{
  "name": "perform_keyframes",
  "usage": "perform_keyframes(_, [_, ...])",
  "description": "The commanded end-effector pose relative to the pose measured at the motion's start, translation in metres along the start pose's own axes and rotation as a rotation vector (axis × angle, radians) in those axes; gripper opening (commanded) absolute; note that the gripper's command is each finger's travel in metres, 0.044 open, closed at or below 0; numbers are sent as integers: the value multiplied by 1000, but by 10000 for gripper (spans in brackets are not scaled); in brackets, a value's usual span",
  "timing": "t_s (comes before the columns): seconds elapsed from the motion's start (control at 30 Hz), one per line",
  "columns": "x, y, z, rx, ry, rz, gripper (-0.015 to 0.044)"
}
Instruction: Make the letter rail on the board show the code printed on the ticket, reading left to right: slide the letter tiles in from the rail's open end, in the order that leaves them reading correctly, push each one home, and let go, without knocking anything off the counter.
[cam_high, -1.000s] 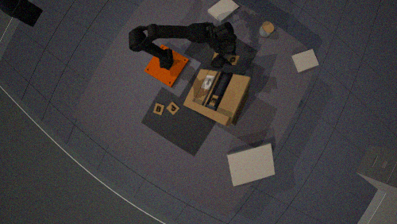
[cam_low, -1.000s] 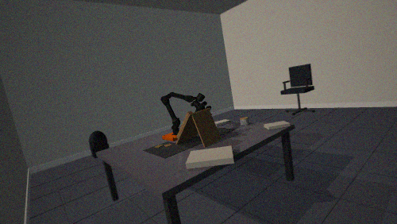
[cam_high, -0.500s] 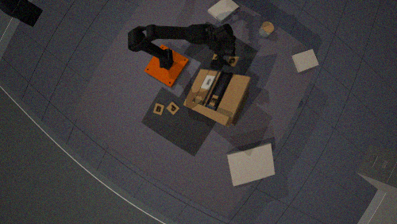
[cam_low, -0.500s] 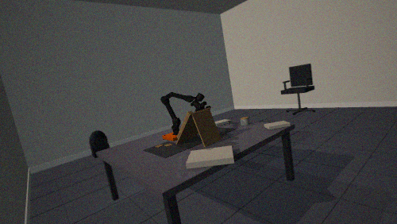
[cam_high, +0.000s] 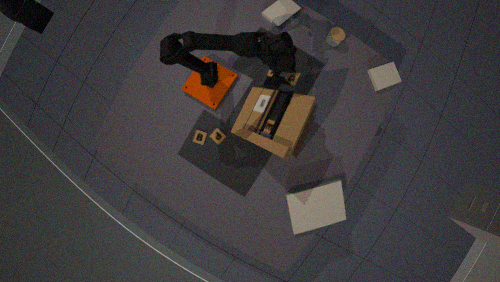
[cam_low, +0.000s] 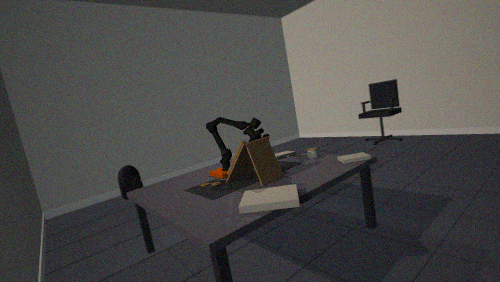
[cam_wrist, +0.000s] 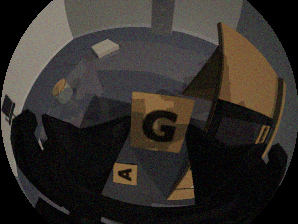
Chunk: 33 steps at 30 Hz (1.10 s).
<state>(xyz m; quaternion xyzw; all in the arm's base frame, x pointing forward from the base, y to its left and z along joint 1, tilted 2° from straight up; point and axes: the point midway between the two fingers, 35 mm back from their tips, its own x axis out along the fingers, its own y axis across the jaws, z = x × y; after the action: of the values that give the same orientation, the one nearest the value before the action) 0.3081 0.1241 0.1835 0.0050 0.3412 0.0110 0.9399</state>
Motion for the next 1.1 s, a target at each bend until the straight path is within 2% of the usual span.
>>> perform_keyframes(0.0, [-1,-2,1,-1,-5,7,0])
perform_keyframes(1.07, [-1,-18,1,-2,-5,6,0])
